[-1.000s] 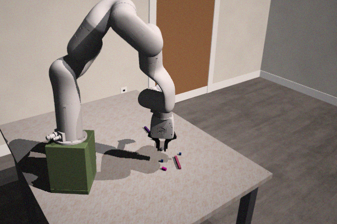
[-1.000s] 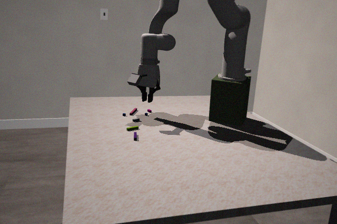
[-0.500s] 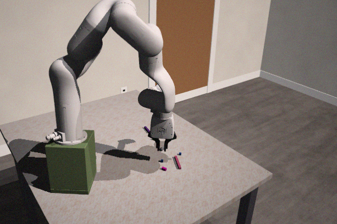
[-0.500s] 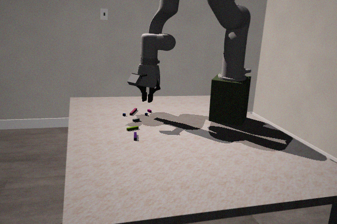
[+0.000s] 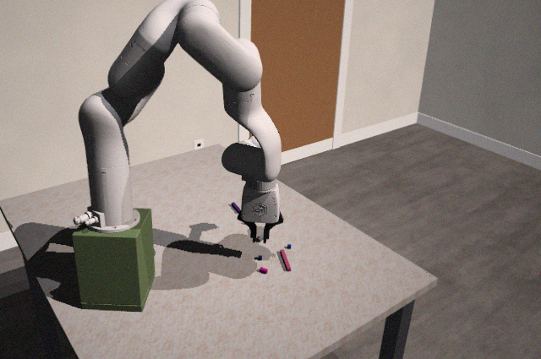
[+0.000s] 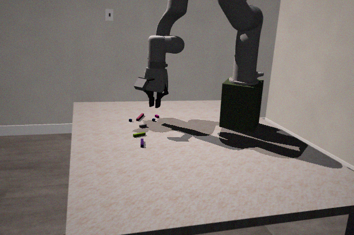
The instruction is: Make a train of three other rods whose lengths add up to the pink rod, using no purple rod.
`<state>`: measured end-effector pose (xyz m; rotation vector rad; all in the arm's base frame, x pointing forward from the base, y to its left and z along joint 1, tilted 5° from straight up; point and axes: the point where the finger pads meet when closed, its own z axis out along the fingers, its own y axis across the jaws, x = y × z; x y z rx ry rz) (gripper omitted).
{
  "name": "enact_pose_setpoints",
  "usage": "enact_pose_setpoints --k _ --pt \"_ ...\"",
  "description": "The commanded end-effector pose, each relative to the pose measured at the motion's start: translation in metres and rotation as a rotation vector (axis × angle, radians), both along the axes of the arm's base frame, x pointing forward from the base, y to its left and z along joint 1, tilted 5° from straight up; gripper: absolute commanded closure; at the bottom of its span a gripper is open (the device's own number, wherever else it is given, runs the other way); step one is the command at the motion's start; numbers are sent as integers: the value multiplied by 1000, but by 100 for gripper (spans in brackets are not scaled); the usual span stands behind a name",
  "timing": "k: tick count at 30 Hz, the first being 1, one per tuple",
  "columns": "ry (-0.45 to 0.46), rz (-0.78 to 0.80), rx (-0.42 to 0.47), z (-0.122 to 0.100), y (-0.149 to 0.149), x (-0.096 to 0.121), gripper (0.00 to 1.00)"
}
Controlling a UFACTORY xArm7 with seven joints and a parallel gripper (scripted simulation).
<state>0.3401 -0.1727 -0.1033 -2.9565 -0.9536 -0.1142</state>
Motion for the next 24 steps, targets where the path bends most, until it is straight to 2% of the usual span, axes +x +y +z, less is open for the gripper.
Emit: enact_pose_setpoints --k 1,24 --pt "-2 0 -2 -1 -1 1 76" --pt "-2 0 -2 -28 0 3 76"
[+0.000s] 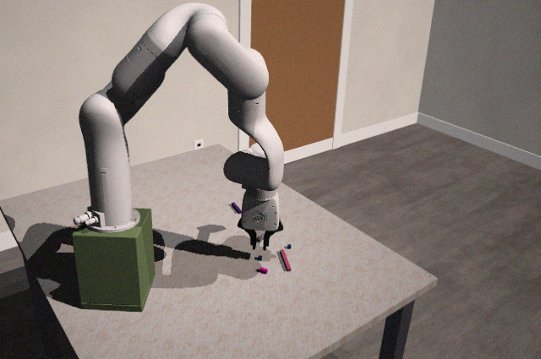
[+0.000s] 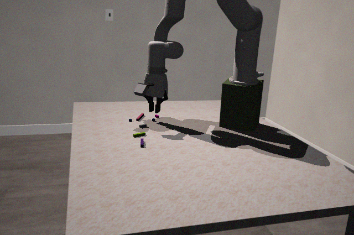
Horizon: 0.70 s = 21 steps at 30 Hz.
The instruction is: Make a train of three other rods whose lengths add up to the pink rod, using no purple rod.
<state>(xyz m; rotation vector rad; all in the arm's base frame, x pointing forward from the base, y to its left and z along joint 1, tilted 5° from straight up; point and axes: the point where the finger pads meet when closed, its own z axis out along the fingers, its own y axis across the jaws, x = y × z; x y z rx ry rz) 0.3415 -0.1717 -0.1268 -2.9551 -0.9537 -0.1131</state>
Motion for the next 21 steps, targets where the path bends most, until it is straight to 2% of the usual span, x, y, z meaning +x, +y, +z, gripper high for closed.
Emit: enact_pose_setpoints --k 1,21 --pt "-3 0 -3 -6 -1 2 76" --pt "-3 0 -3 -24 0 3 76"
